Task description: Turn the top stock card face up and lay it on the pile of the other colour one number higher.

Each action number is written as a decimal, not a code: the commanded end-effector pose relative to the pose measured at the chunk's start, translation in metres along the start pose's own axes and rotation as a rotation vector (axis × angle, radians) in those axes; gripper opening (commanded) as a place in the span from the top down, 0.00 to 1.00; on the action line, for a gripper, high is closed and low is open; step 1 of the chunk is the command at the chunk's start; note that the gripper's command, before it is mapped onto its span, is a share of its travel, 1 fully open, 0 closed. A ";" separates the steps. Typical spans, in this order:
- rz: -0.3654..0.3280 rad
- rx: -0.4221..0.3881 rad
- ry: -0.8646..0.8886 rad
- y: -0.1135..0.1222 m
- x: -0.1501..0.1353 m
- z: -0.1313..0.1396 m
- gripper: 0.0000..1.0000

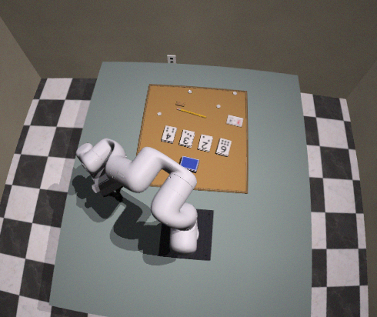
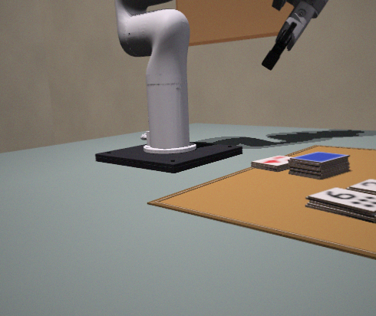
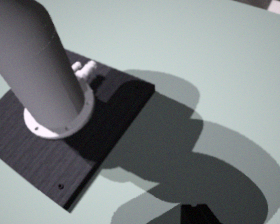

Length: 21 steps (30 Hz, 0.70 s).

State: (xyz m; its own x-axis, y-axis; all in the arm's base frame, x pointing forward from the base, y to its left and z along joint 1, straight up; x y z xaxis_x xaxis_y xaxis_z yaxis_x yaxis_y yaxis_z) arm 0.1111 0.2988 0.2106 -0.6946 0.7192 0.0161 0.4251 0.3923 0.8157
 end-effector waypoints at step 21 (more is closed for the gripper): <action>0.004 -0.019 0.011 0.003 -0.008 0.004 0.00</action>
State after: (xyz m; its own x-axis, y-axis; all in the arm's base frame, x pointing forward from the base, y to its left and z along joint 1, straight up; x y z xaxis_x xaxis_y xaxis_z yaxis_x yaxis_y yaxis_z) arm 0.1120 0.2985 0.2104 -0.6961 0.7177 0.0173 0.4237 0.3913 0.8169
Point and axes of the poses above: the point where the finger pads meet when closed, its own y axis back along the fingers, its own x axis across the jaws, z = x × y, the point moved 1 cm from there along y, back along the fingers, and after that the axes turned 14 degrees about y, right-handed, at the moved point
